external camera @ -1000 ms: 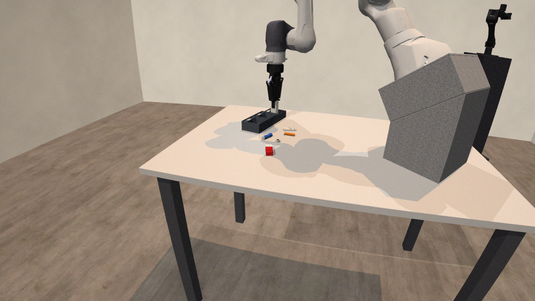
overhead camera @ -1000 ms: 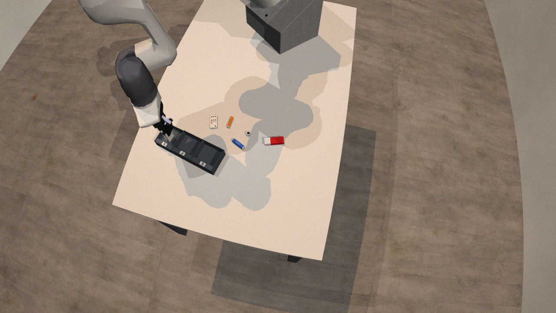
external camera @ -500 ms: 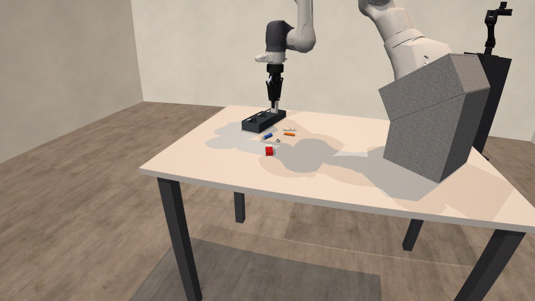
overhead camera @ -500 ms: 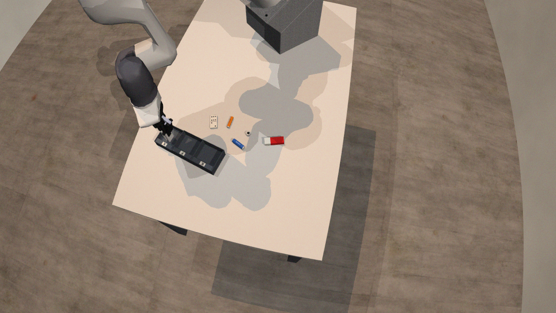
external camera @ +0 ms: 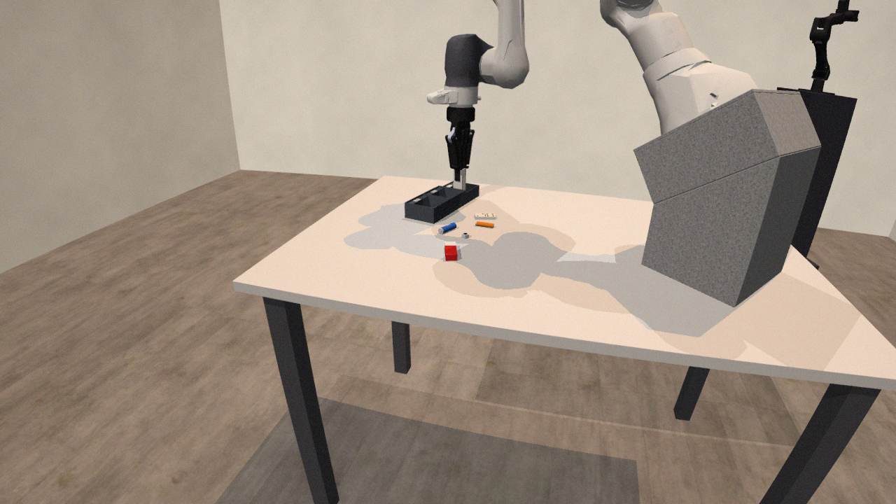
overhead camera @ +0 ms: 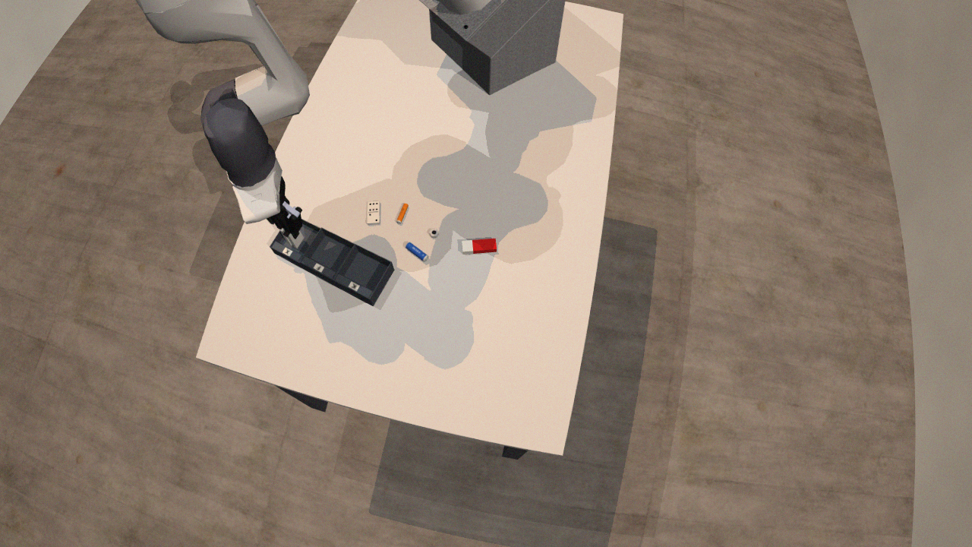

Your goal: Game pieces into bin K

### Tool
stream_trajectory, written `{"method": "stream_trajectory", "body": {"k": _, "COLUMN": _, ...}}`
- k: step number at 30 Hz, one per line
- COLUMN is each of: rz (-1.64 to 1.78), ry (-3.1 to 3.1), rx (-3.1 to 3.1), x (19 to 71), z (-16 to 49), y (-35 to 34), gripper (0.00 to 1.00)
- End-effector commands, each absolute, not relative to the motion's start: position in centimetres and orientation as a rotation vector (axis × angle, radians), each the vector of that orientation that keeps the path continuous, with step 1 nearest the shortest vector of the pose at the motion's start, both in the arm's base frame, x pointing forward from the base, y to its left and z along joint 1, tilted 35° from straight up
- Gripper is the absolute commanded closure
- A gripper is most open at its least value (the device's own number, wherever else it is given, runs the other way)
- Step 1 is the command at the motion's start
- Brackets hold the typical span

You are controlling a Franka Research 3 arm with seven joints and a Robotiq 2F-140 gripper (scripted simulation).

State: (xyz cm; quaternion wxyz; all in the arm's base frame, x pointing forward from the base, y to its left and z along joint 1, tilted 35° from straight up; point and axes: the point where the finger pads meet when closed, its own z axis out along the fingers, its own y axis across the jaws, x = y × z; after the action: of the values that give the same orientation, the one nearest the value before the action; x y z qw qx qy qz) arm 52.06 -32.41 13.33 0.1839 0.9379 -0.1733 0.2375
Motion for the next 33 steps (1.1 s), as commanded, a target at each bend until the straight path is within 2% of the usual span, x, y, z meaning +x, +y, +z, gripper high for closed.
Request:
{"method": "stream_trajectory", "body": {"k": 1, "rz": 0.676, "ry": -0.499, "rx": 2.644, "x": 52.2, "z": 13.4, "y": -32.5, "gripper": 0.95}}
{"method": "stream_trajectory", "body": {"k": 33, "rz": 0.676, "ry": -0.499, "rx": 2.644, "x": 51.6, "z": 14.7, "y": -31.8, "gripper": 0.95}}
